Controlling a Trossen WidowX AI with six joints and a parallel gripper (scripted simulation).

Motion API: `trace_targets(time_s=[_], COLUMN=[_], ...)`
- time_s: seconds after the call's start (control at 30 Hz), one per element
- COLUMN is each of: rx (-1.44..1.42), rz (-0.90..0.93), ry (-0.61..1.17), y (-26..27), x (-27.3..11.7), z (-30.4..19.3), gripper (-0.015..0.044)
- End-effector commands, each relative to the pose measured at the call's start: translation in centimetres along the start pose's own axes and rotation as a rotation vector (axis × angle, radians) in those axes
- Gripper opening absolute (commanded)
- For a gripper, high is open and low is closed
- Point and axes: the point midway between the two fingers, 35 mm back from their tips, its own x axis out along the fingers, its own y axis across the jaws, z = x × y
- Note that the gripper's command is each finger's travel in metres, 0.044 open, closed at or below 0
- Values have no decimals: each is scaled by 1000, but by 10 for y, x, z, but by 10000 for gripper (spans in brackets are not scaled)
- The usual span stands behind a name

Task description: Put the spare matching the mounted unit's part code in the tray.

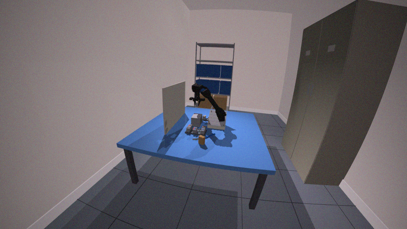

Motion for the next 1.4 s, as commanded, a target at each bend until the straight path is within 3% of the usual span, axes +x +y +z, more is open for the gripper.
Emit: trace_targets(time_s=[0.0,1.37], rx=[-17,-17], rz=[-5,-6], ry=[8,10], y=[-1,-7], x=[-2,33], z=[-4,-8], gripper=[0,0])
